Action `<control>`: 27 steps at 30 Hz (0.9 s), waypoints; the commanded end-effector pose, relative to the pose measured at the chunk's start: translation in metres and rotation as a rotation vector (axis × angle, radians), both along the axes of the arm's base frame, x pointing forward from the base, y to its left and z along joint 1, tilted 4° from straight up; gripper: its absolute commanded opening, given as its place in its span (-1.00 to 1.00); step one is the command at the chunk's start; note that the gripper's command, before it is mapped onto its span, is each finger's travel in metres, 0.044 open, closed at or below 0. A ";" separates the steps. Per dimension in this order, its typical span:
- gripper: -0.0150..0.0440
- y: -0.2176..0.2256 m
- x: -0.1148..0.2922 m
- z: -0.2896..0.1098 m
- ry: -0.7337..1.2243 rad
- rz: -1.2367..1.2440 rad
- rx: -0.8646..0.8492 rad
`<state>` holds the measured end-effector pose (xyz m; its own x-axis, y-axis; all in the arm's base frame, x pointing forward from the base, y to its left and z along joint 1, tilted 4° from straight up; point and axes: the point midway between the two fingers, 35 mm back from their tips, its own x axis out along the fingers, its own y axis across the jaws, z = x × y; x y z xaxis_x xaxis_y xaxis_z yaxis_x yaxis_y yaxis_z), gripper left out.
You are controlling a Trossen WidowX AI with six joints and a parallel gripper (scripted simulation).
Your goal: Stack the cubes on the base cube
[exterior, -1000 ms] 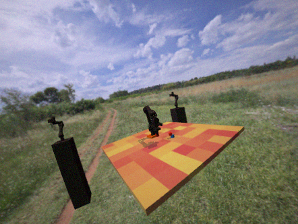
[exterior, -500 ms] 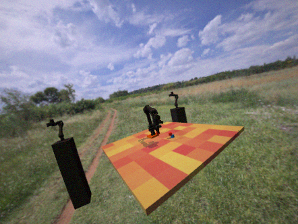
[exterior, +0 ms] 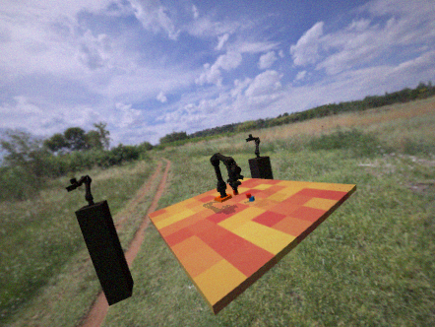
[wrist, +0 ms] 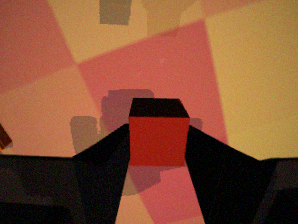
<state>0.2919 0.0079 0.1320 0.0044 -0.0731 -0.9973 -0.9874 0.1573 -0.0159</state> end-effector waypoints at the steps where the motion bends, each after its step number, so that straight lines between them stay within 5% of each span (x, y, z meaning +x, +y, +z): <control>1: -0.14 0.011 0.004 0.000 -0.007 -0.007 0.005; 27: -0.14 0.092 0.003 -0.009 -0.008 -0.044 0.014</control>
<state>0.2939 0.0910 0.1232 0.0038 -0.0655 -0.9978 -0.9808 0.1944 -0.0165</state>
